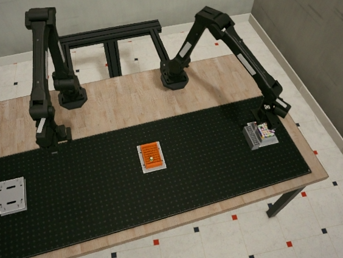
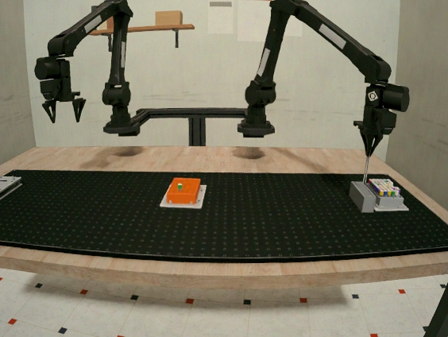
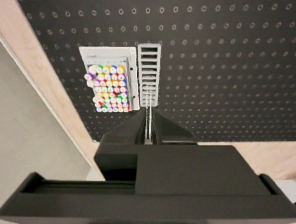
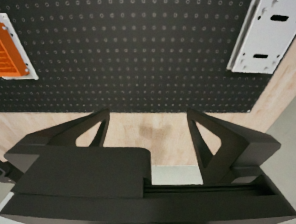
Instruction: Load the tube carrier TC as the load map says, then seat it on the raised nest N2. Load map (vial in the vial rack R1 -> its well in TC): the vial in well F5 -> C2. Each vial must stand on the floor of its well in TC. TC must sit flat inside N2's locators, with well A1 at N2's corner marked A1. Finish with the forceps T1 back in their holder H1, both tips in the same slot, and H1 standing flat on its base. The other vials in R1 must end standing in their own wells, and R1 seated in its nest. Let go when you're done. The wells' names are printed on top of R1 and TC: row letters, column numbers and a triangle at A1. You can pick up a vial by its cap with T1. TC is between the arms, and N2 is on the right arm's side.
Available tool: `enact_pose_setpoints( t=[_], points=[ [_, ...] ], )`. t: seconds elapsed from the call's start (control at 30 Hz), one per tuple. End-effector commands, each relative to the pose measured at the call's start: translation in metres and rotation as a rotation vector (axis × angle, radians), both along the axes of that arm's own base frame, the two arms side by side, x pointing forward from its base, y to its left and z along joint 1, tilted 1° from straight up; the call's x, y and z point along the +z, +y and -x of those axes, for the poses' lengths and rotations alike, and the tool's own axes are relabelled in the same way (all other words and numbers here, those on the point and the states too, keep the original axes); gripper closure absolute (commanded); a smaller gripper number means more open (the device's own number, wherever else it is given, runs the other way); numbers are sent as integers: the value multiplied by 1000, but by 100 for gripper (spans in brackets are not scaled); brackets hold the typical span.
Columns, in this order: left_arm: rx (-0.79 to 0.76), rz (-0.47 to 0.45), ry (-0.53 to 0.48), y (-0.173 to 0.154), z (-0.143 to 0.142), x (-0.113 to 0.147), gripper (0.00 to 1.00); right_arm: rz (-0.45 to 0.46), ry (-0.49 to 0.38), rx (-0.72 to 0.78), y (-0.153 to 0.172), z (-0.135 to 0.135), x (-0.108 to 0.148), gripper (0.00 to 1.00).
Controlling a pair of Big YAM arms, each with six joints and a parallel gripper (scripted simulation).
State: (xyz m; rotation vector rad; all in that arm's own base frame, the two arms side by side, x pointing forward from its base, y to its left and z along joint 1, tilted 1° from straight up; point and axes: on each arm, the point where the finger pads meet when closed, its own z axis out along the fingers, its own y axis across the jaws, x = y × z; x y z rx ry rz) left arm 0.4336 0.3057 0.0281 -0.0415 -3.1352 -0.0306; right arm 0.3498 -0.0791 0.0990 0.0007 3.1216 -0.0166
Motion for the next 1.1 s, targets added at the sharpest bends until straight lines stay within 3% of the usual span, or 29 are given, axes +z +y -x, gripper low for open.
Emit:
enact_pose_setpoints(
  t=[0.0, 0.1, 0.5, 1.07],
  points=[
    [-4, -25, -35, 8, -21, 7, 93, -4, 14, 8, 0, -1, 0, 0],
    [-4, -36, -51, 9, -22, 16, 93, -4, 14, 8, 0, -1, 0, 0],
    [-4, -4, -5, 0, -4, -8, 93, -4, 14, 8, 0, -1, 0, 0],
    [-4, -8, -11, 3, -3, -9, 93, -4, 14, 8, 0, -1, 0, 0]
  ],
)
